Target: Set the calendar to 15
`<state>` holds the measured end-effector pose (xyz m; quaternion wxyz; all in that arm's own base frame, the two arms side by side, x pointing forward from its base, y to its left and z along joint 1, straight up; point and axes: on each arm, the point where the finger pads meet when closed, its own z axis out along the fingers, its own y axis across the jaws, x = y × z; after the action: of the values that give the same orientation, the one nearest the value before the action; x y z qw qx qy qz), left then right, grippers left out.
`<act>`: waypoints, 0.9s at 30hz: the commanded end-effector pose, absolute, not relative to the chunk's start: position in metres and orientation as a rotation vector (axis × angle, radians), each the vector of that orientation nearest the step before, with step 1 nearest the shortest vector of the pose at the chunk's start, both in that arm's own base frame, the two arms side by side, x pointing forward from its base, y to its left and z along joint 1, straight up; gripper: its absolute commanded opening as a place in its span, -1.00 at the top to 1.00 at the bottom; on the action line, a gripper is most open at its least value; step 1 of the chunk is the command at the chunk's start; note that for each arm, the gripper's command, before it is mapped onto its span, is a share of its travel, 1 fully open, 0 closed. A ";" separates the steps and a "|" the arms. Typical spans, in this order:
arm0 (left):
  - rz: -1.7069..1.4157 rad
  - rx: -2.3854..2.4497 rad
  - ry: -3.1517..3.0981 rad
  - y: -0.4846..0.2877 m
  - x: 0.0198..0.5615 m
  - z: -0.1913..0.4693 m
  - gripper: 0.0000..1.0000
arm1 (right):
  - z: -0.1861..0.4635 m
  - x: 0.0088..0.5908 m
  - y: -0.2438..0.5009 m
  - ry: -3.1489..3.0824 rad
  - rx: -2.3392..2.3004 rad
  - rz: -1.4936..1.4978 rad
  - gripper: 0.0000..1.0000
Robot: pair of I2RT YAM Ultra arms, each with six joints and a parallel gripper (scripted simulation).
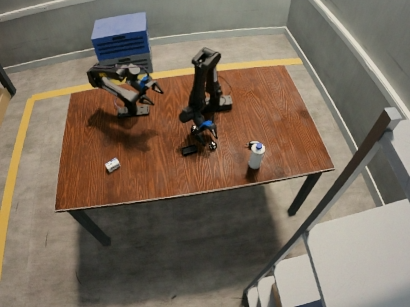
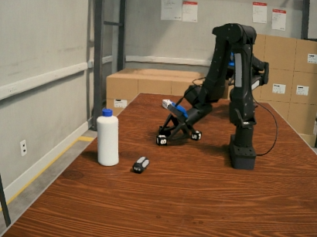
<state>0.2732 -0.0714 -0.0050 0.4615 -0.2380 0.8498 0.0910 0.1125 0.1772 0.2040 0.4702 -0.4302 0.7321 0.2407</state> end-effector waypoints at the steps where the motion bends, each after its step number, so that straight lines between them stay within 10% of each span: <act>1: 0.233 -0.607 2.060 -0.074 0.270 0.010 -1.00 | 0.211 0.110 0.174 1.778 -1.048 0.599 -1.00; 18: 0.285 -0.591 2.102 -0.104 0.221 0.033 -1.00 | 0.211 0.110 0.174 1.778 -1.048 0.599 -1.00; 22: 0.363 -0.541 2.192 -0.099 0.215 0.025 -0.10 | 0.211 0.110 0.174 1.778 -1.048 0.599 -1.00; 27: 0.520 -0.472 2.448 -0.097 0.216 0.014 -0.10 | 0.211 0.110 0.174 1.778 -1.048 0.599 -1.00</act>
<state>0.2157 -0.0951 0.0163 0.3701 -0.2045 0.8926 0.1565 0.1125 0.1772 0.2040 0.4701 -0.4302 0.7321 0.2407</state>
